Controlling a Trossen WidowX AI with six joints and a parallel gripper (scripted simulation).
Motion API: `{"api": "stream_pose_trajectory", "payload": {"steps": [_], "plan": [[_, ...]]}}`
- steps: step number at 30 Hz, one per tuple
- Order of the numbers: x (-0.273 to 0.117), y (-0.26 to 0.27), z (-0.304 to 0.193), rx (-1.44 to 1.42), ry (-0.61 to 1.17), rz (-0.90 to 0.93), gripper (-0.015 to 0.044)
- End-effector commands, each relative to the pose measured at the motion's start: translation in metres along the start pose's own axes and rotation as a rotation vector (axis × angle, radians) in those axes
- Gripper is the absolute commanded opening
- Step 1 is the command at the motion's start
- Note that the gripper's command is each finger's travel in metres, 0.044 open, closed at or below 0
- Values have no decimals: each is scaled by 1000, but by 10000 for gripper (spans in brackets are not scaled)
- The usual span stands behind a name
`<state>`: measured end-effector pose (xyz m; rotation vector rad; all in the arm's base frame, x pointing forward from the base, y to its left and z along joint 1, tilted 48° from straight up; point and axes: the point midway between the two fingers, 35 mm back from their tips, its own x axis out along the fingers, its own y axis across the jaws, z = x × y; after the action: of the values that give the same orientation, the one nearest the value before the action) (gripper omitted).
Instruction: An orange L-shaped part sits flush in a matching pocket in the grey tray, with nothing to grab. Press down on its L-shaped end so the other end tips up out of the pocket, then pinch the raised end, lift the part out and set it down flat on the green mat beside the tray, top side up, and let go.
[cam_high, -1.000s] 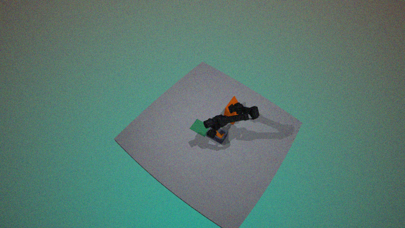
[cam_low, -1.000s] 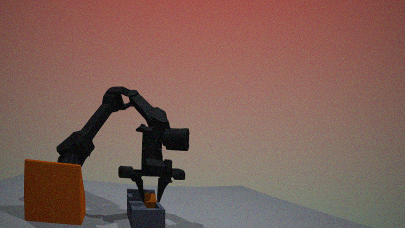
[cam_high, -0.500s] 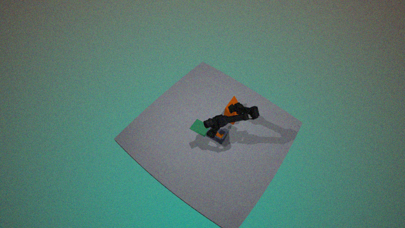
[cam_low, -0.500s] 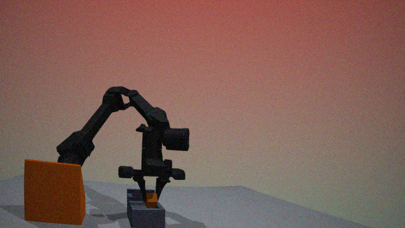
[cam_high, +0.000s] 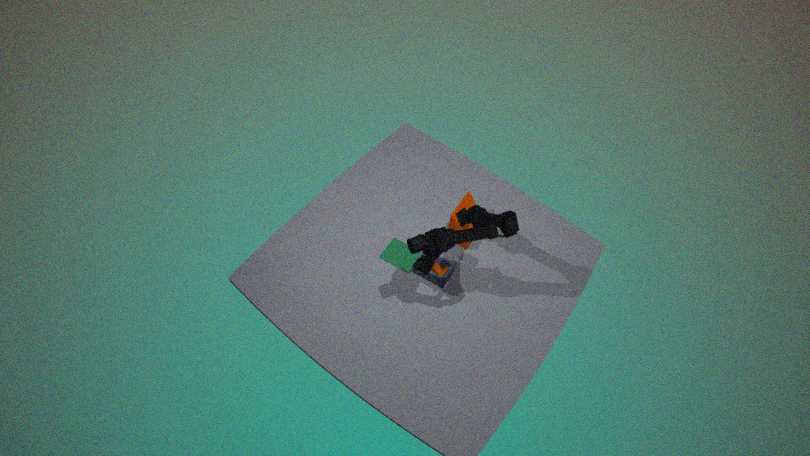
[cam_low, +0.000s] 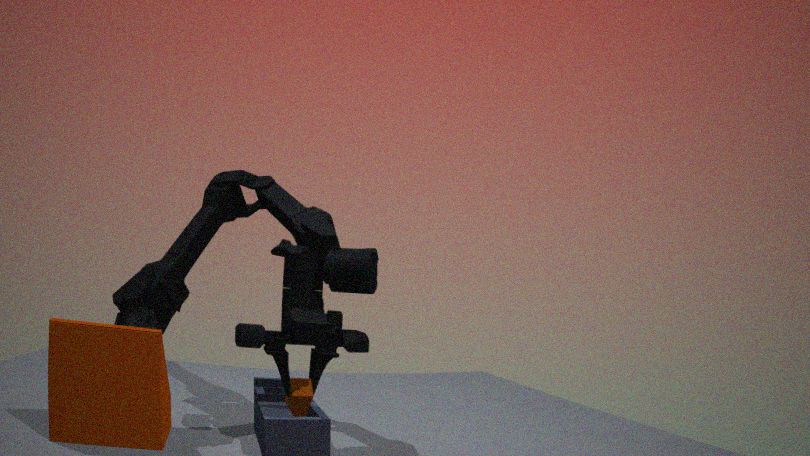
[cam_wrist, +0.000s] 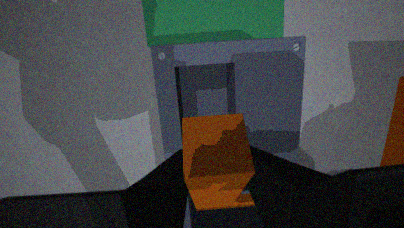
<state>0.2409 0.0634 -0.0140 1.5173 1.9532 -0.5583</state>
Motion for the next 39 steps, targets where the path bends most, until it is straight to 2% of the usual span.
{"api": "stream_pose_trajectory", "payload": {"steps": [1,39], "plan": [[-7,2,0,-4,-1,3,0],[-66,1,0,-2,-1,1,0]]}}
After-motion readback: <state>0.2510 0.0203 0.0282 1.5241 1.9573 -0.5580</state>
